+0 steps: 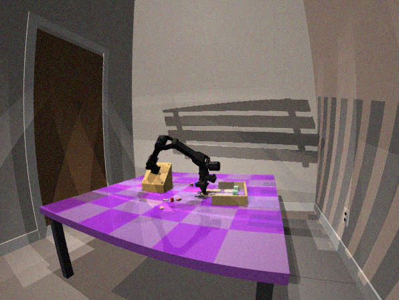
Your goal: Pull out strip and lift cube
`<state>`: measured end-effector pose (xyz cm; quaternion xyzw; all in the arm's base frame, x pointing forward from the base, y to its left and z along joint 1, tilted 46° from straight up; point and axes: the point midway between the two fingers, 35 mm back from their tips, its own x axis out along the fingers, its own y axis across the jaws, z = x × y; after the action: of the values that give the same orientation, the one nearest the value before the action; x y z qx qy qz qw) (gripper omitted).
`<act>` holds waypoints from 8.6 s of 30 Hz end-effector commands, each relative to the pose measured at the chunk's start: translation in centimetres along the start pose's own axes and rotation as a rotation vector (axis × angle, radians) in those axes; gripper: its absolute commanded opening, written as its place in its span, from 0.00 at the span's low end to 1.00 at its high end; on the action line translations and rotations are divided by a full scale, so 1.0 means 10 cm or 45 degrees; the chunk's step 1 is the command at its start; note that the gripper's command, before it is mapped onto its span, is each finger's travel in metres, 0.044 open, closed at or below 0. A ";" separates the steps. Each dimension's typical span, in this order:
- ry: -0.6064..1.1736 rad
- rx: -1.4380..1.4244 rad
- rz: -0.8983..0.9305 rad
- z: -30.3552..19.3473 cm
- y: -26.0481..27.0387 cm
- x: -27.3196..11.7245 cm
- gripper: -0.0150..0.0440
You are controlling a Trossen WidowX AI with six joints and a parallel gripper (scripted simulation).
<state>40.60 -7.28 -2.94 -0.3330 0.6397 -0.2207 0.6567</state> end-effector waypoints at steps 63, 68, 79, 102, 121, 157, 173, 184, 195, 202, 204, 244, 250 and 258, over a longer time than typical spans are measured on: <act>0.003 -0.011 -0.003 -0.41 -0.01 0.05 0.25; 0.004 -0.012 -0.003 -0.48 -0.01 0.05 0.25; 0.005 -0.012 -0.003 -0.65 -0.01 0.06 0.25; 0.006 -0.014 -0.003 -0.99 -0.03 0.06 0.25; 0.008 -0.015 -0.003 -1.28 -0.04 0.06 0.25; 0.010 -0.018 -0.003 -1.81 -0.06 0.06 0.25; 0.010 -0.018 -0.003 -1.82 -0.06 0.06 0.25; 0.010 -0.018 -0.003 -1.82 -0.06 0.06 0.25; 0.003 -0.018 0.001 -1.71 -0.06 -0.32 0.25; 0.009 -0.017 -0.001 -1.73 -0.04 -0.39 0.25; 0.009 -0.033 -0.001 -1.67 -0.05 -0.39 0.34; 0.003 -0.062 0.000 -0.35 -0.02 -0.48 1.00; 0.002 -0.061 0.000 -0.16 -0.03 -0.51 1.00; 0.001 -0.060 0.000 0.10 -0.03 -0.56 1.00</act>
<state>40.00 -3.80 0.84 -0.3500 0.6486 -0.2036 0.6445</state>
